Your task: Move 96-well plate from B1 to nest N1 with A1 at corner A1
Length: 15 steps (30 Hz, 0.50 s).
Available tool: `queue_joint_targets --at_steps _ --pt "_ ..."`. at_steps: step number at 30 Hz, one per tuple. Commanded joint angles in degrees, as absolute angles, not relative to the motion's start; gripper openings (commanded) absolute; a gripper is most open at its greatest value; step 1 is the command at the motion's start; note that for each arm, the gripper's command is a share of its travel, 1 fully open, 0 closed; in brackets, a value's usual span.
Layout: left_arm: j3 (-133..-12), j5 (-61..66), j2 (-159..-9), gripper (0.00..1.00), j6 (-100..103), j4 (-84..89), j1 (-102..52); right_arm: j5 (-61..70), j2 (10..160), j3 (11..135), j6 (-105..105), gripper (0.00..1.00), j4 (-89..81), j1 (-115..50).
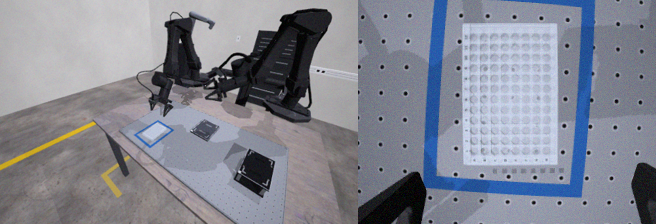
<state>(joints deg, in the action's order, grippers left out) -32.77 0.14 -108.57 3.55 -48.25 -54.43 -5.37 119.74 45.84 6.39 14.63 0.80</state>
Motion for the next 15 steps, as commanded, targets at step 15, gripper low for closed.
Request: queue_joint_targets --at_steps 15 --pt "-33.1 0.8 -106.9 1.0 3.0 -49.6 -54.6 -5.2 119.3 47.2 6.0 1.0 15.6 1.0"
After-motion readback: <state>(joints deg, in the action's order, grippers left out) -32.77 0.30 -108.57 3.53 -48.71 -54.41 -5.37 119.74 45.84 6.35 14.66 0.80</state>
